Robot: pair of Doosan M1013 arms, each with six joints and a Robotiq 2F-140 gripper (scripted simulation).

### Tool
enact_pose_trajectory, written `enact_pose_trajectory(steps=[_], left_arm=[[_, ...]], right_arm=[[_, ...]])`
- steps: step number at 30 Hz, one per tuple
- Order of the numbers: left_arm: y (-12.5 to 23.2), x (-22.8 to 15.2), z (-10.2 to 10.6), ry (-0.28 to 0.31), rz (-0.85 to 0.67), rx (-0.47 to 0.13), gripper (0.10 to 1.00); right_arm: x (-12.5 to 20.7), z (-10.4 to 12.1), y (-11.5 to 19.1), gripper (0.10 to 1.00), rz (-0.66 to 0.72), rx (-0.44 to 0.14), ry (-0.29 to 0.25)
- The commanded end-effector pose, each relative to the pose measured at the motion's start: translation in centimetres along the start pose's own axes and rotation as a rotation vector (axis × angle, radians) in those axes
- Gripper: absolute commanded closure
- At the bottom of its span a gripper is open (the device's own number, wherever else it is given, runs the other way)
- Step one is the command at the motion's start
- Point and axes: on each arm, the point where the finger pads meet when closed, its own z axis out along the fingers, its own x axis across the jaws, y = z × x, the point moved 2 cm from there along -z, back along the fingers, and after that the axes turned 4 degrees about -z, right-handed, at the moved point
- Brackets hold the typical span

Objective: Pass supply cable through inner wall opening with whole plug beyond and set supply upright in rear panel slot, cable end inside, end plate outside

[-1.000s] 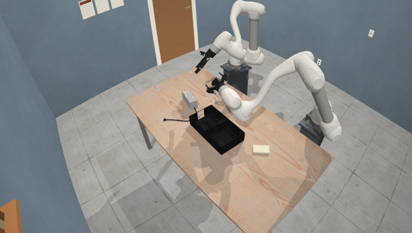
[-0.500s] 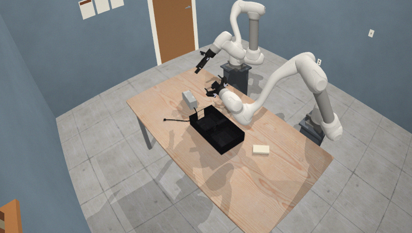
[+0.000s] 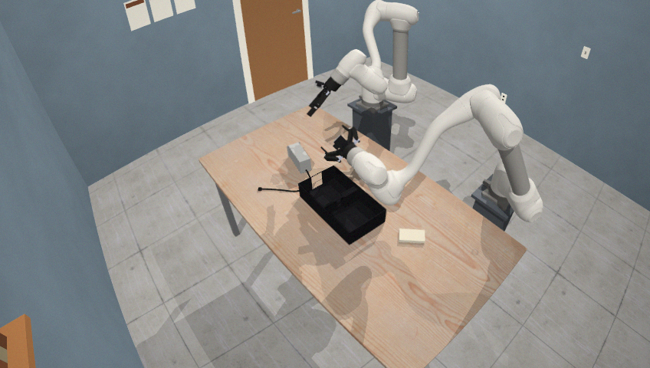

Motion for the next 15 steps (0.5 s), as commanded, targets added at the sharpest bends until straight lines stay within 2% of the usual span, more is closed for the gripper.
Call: enact_pose_trajectory(steps=[1,7,9,15], left_arm=[[-0.4,-0.8,-1.5,-0.014,-0.002,0.011,0.098],[-1.0,-2.6,-4.7,-0.045,-0.01,0.035,0.098],[-1.0,-2.6,-4.7,-0.045,-0.01,0.035,0.098],[-1.6,-4.5,-8.4,-0.08,-0.018,0.062,0.098]], right_arm=[[0.0,0.0,0.0,0.098,0.001,0.0,-0.001],[0.0,0.0,0.0,0.098,0.001,0.0,-0.001],[0.0,0.0,0.0,0.098,0.001,0.0,-0.001],[0.0,0.0,0.0,0.098,0.001,0.0,-0.001]])
